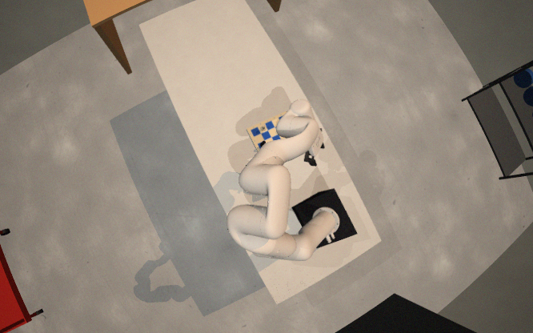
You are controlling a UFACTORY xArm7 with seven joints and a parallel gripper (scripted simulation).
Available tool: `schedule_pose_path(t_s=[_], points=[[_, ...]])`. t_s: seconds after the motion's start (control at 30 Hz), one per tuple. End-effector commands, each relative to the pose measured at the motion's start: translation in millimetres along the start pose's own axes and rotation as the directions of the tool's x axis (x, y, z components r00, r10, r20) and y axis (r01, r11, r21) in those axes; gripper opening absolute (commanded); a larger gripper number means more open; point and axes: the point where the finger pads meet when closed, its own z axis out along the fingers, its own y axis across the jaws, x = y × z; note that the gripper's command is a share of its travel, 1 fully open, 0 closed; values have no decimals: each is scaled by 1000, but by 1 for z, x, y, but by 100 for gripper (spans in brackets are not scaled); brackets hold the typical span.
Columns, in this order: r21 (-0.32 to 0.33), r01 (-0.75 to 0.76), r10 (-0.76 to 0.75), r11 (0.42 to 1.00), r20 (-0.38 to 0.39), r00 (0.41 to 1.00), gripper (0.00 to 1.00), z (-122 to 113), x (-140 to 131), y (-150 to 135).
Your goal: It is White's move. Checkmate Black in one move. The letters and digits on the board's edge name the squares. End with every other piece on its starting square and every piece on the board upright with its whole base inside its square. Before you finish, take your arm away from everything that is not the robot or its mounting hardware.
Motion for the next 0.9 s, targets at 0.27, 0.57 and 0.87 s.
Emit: schedule_pose_path(t_s=[0.27,0.57,0.87], points=[[-4,-2,2,1000,-2,1000,100,-2,-1,1],[-4,-2,2,1000,-2,1000,100,-2,-1,1],[-28,-33,33,999,6,999,100,-9,3,-1]])
